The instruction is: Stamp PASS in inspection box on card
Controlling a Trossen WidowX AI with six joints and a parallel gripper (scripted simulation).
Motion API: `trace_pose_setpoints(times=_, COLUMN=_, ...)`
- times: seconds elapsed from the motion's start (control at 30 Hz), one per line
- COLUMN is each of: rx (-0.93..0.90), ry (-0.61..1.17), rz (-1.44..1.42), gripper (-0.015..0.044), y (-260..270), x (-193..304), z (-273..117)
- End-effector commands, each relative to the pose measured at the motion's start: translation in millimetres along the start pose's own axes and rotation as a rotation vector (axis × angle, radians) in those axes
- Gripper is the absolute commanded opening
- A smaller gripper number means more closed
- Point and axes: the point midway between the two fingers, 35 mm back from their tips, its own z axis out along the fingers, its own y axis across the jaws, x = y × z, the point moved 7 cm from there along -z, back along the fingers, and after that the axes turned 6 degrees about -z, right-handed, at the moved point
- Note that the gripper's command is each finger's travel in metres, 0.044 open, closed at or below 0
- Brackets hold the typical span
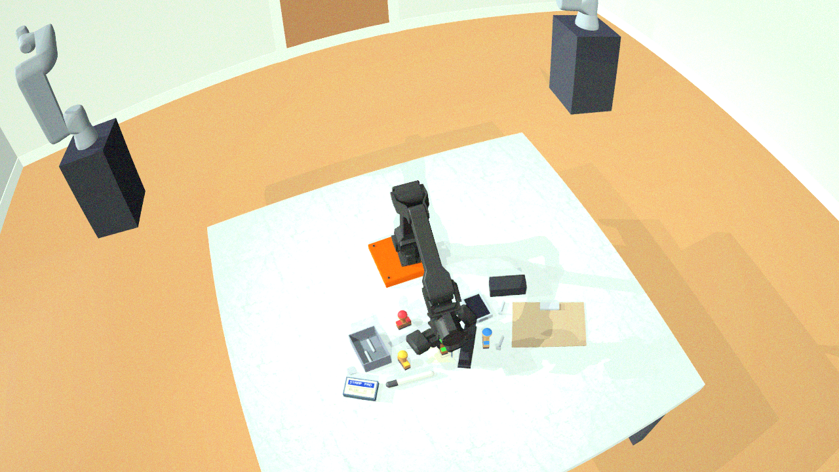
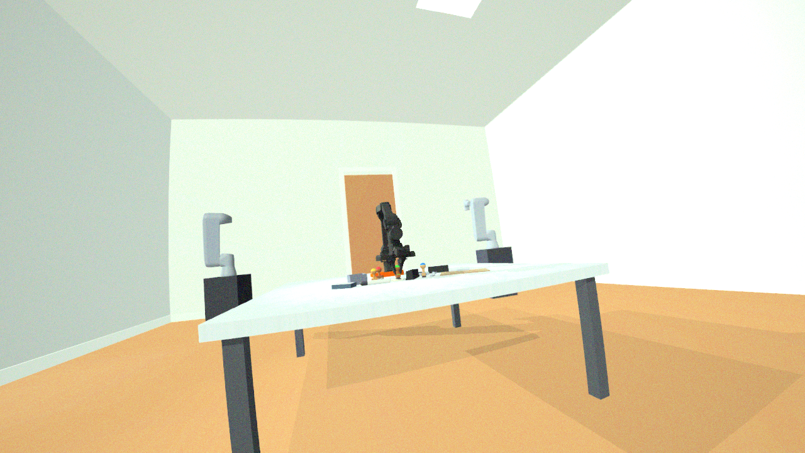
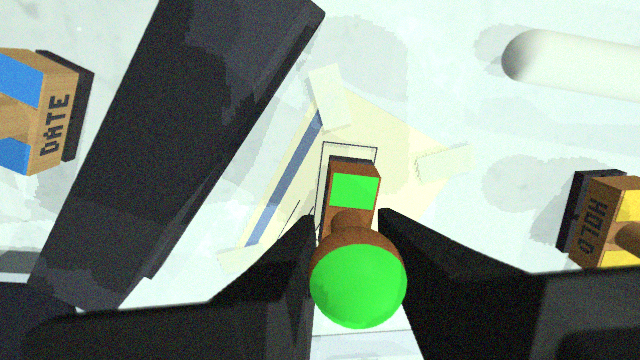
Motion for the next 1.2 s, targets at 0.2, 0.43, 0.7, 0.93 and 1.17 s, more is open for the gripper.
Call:
trace_pose_setpoints(times=0.2, rx=-0.002, ry=-0.002, rz=-0.003, gripper=0.0, y=0.1, x=0.0, z=2.2)
trace_pose_setpoints(times=0.43, rx=-0.002, ry=-0.002, rz=-0.003, gripper=0.0, y=0.1, x=0.0, z=3.7)
trace_pose_setpoints(times=0.7, rx=-0.002, ry=-0.002, rz=-0.003, gripper=0.0, y=0.0, x=0.0, z=5.2)
trace_pose_setpoints(times=0.93, rx=-0.002, ry=-0.002, rz=-0.003, gripper=0.0, y=0.0, x=0.0, z=6.2)
trace_pose_setpoints(times=1.17, rx=-0.002, ry=-0.002, rz=-0.003, gripper=0.0, y=0.0, x=0.0, z=6.2)
